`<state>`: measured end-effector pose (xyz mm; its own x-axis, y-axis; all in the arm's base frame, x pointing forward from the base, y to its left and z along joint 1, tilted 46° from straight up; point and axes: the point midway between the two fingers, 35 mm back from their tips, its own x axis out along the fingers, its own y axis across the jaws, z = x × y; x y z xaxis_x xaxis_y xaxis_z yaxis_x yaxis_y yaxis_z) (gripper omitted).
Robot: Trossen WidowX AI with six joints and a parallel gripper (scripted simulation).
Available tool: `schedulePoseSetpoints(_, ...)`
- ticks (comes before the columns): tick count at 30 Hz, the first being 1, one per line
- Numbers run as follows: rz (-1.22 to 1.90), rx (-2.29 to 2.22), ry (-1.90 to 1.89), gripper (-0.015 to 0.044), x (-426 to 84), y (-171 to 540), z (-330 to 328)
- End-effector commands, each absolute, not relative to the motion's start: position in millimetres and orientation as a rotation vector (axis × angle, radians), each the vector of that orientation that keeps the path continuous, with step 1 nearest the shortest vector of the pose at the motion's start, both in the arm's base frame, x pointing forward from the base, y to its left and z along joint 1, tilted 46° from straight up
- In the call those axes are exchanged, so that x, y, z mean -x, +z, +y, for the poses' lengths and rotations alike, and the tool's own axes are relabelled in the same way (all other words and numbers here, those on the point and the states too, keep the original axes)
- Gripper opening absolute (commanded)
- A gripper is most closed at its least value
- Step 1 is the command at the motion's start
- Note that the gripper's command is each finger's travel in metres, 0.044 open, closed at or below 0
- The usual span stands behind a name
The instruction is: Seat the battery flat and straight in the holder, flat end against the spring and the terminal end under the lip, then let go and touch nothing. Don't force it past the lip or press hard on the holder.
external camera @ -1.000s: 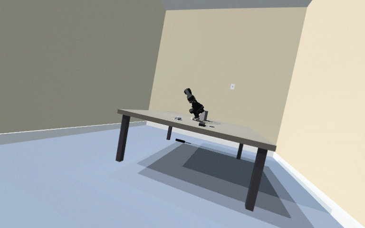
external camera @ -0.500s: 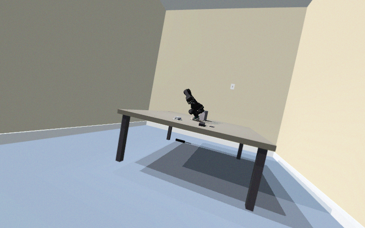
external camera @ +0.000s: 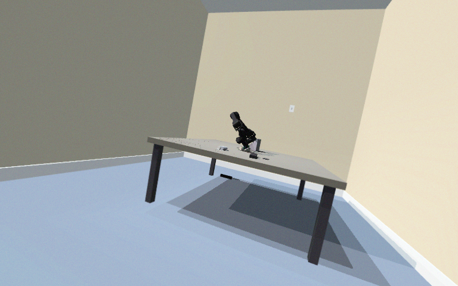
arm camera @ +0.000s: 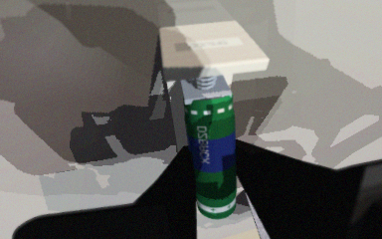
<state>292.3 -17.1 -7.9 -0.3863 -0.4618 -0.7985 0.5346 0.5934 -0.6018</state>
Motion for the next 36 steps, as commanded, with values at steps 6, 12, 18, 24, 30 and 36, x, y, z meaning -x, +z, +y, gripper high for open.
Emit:
schedulePoseSetpoints(6, 1.645, -0.061, -1.066, 0.0082, -300.9, -5.0, -19.9)
schedulePoseSetpoints(12, 1.645, -0.057, -1.07, 0.0082, -302.7, -4.2, -20.4)
schedulePoseSetpoints(18, 1.644, -0.054, -1.072, 0.0082, -303.8, -3.6, -20.8)
schedulePoseSetpoints(24, 1.641, -0.05, -1.073, 0.0082, -304.7, -3.2, -21.1)
schedulePoseSetpoints(30, 1.637, -0.047, -1.073, 0.0082, -305.8, -2.6, -21.5)
schedulePoseSetpoints(36, 1.634, -0.044, -1.073, 0.0082, -306.9, -2.0, -21.8)
